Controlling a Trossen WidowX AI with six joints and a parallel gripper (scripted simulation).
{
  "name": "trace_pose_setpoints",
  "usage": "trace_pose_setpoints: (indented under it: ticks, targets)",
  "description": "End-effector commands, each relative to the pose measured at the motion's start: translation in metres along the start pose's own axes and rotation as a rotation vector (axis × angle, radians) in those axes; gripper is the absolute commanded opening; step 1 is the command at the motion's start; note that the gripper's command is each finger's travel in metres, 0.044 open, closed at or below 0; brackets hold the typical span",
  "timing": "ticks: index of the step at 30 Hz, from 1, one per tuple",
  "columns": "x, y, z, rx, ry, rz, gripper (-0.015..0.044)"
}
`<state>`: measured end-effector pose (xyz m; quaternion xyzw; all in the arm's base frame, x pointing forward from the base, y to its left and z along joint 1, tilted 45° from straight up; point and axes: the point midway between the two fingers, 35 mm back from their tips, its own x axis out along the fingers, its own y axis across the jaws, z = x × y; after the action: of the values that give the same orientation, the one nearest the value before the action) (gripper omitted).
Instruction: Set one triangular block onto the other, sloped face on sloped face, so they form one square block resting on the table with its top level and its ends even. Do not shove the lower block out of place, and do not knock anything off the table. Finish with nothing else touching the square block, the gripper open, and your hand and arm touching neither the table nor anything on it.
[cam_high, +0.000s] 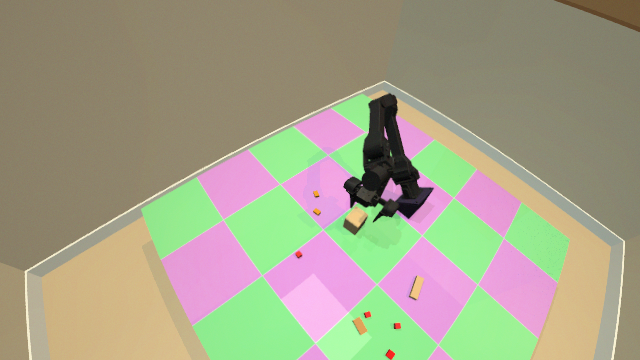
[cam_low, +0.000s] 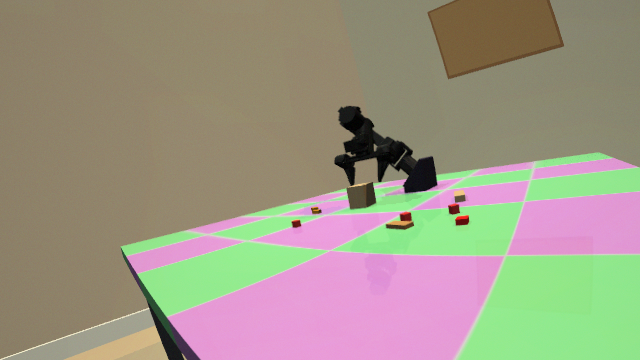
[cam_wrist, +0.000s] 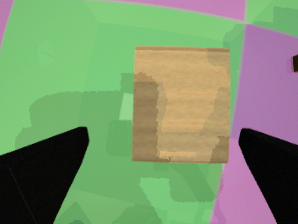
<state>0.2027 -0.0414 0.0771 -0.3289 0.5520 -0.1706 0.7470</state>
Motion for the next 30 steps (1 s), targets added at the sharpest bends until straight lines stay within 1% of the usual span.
trace_pose_setpoints:
  ticks: [1, 5, 7, 13, 14, 30]
  targets:
    - [-0.037, 0.002, 0.004, 0.006, -0.005, 0.005, 0.044]
    - [-0.079, -0.003, -0.001, 0.004, -0.009, -0.018, 0.044]
    - [-0.086, -0.005, -0.002, 0.003, -0.011, -0.025, 0.044]
    - [-0.086, -0.005, -0.002, 0.003, -0.011, -0.025, 0.044]
    - [-0.079, -0.002, -0.002, -0.004, -0.011, -0.015, 0.044]
    - [-0.079, -0.002, -0.002, -0.004, -0.011, -0.015, 0.044]
